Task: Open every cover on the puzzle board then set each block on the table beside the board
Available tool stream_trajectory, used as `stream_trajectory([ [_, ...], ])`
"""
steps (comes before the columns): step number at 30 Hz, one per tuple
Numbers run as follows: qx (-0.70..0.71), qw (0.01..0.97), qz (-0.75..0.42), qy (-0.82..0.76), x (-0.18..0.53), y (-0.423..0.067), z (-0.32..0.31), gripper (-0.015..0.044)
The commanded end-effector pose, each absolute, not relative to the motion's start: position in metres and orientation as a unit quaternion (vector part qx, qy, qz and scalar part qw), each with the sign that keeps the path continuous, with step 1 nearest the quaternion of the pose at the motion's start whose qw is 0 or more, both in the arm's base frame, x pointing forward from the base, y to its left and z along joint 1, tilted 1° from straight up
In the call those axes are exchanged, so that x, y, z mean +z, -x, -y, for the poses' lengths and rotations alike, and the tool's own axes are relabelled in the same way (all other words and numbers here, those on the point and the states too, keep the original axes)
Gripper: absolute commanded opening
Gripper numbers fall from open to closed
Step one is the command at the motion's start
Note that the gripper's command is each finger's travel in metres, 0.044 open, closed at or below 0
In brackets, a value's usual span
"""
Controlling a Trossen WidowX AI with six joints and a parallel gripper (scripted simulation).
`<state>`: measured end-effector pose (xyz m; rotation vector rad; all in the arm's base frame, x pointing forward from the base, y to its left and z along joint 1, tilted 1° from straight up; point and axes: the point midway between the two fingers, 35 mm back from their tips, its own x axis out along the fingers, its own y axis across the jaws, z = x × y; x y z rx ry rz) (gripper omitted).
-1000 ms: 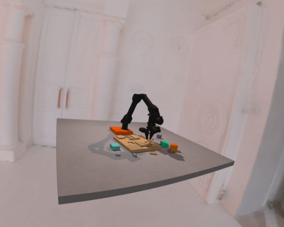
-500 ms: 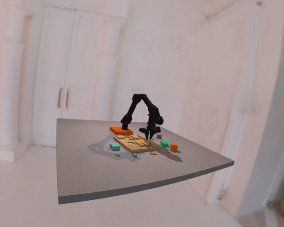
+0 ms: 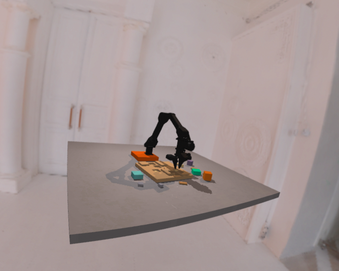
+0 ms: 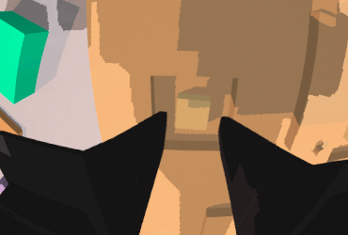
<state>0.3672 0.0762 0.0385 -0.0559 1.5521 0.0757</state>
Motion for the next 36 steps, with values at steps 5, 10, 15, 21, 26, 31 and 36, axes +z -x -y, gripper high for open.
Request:
stream_trajectory([
  [5,0.033,0.710,-0.703,0.027,0.030,-0.365,-0.076,0.0144],
  [10,0.033,0.710,-0.703,0.027,0.030,-0.365,-0.076,0.0144],
  [15,0.033,0.710,-0.703,0.027,0.027,-0.365,-0.076,0.0144],
  [21,0.033,0.709,-0.703,0.027,0.022,-0.365,-0.076,0.0144],
  [26,0.033,0.709,-0.703,0.027,0.019,-0.365,-0.076,0.0144],
  [31,0.034,0.711,-0.702,0.025,0.021,-0.366,-0.076,0.0137],
  [36,0.034,0.711,-0.702,0.025,0.021,-0.366,-0.076,0.0104],
])
